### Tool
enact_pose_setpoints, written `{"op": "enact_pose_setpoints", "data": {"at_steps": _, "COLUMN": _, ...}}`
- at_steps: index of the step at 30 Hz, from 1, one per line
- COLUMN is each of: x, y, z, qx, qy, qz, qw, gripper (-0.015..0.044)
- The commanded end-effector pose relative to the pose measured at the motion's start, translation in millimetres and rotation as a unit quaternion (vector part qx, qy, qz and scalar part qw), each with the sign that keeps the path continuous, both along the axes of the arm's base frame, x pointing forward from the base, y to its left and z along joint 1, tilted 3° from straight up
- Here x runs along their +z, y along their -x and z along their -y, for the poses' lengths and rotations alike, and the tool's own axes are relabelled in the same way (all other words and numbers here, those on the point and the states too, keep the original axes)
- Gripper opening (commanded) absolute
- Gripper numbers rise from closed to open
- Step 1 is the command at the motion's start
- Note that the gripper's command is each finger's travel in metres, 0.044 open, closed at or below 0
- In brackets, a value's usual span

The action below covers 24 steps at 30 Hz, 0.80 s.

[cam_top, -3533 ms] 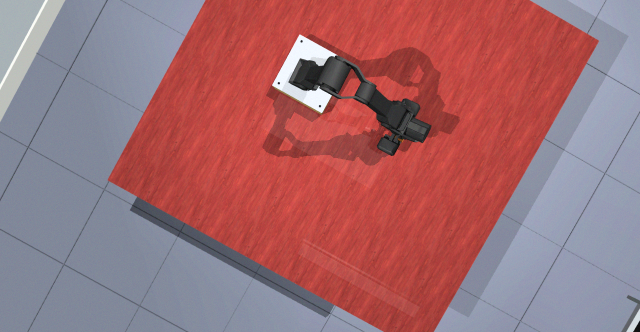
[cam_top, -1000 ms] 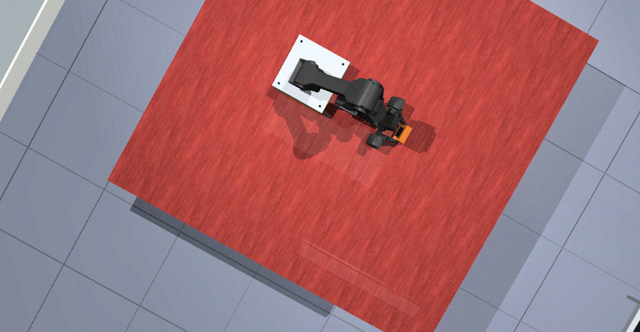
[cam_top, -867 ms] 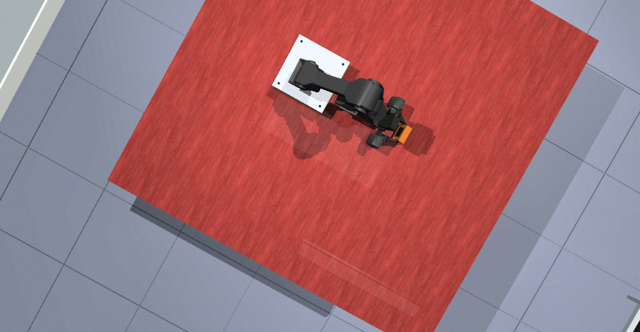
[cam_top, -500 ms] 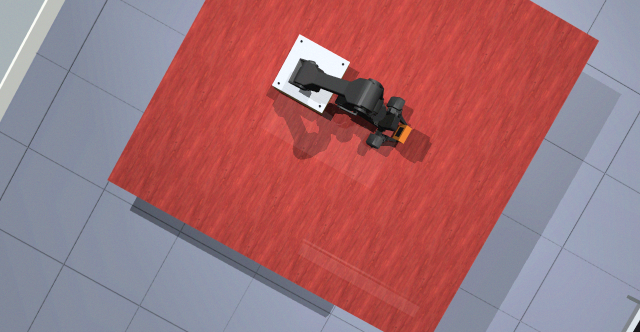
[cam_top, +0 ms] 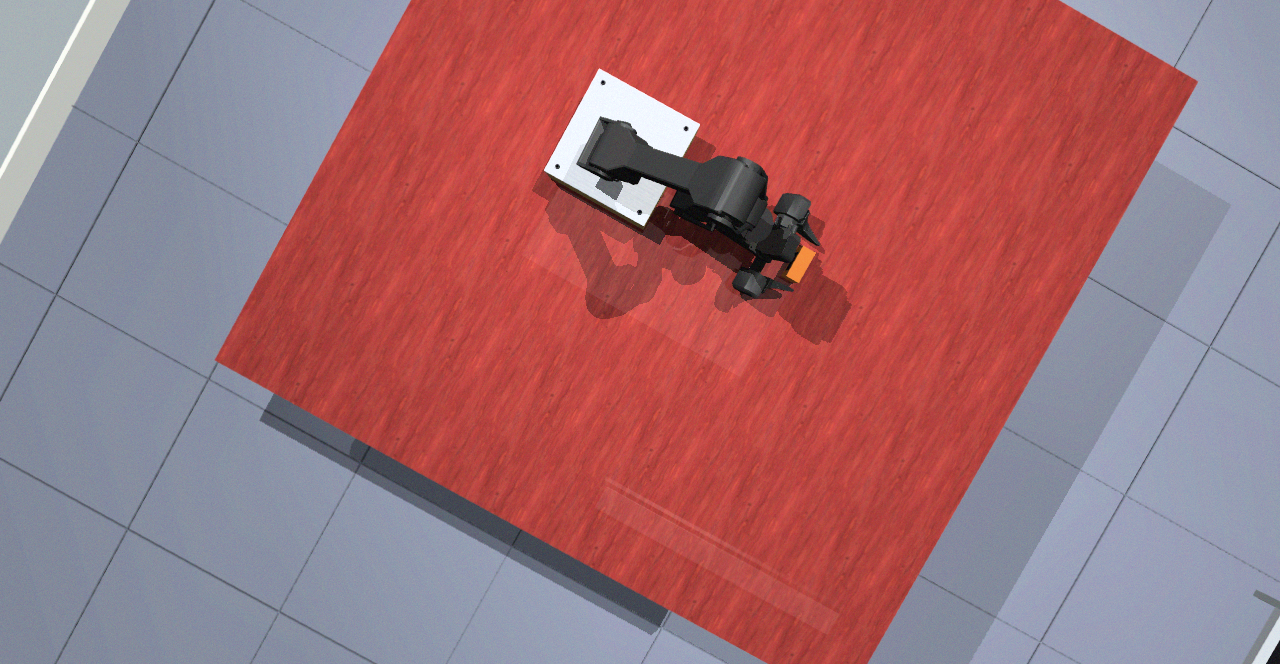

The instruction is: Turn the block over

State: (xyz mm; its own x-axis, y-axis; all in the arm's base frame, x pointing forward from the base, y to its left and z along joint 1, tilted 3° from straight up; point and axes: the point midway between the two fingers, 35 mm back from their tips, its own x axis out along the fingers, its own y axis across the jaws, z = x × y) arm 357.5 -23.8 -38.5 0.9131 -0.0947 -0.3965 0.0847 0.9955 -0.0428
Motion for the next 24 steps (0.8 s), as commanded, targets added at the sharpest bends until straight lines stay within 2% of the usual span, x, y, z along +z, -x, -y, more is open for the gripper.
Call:
{"op": "enact_pose_setpoints", "data": {"at_steps": 1, "x": 0.0, "y": 0.1, "z": -0.3, "qx": 0.002, "qy": 0.001, "qz": 0.0, "qw": 1.0, "gripper": 0.044}}
{"op": "enact_pose_setpoints", "data": {"at_steps": 21, "x": 0.0, "y": 0.1, "z": -0.3, "qx": 0.002, "qy": 0.001, "qz": 0.0, "qw": 1.0, "gripper": 0.044}}
{"op": "enact_pose_setpoints", "data": {"at_steps": 24, "x": -0.4, "y": -5.9, "z": -0.5, "qx": 0.001, "qy": -0.001, "qz": -0.025, "qw": 1.0, "gripper": 0.044}}
